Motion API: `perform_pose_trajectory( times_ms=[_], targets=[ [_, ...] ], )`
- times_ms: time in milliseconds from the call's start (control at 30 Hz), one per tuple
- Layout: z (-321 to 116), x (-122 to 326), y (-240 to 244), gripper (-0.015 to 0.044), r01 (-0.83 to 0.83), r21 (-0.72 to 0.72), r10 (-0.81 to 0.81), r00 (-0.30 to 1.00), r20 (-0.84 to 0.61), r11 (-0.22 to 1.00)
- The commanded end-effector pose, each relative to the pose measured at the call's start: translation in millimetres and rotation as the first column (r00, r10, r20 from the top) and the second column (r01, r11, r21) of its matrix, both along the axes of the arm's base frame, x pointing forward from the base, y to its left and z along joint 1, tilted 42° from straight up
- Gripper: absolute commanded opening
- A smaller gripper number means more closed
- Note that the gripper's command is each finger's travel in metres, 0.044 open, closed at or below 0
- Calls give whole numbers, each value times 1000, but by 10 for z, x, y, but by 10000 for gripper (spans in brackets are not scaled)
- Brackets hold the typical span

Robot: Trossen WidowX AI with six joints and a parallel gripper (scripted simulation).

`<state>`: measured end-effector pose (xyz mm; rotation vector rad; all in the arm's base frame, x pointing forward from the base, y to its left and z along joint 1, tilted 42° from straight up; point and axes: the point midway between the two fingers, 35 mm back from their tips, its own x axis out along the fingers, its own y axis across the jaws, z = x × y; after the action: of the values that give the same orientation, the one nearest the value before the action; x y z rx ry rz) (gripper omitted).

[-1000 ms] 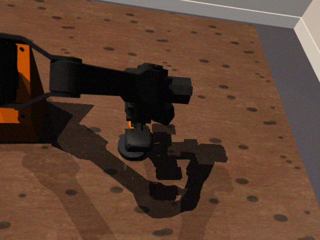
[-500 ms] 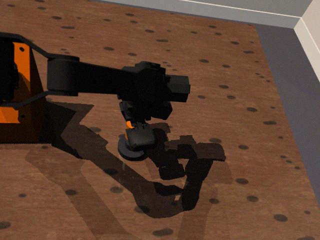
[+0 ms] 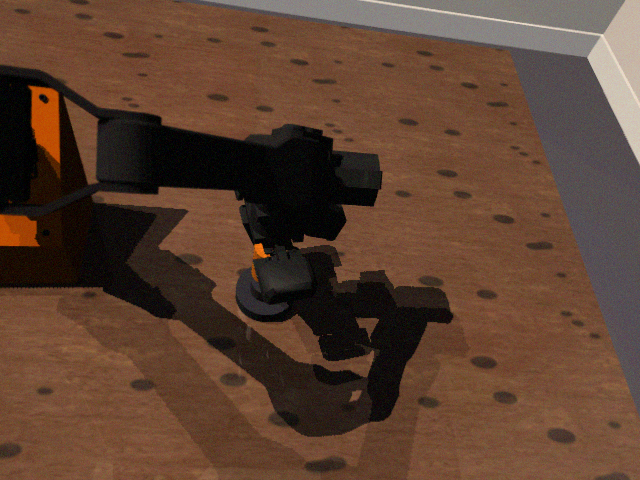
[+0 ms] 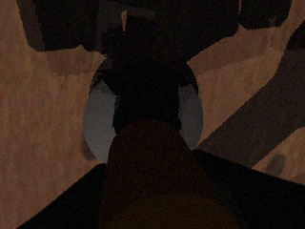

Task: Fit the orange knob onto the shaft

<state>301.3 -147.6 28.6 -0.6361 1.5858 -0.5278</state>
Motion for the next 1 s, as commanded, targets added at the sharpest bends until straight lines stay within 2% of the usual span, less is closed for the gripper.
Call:
perform_pose_trajectory(
  times_ms=[0, 667, 967],
  targets=[
    [33, 49, 5, 0, -9, -2, 9, 1000, 2, 1000],
    [38, 58, 4, 0, -9, -2, 9, 1000, 2, 1000],
    [33, 28, 15, 0, -162, 21, 163, 977, -137, 987]
  ],
)
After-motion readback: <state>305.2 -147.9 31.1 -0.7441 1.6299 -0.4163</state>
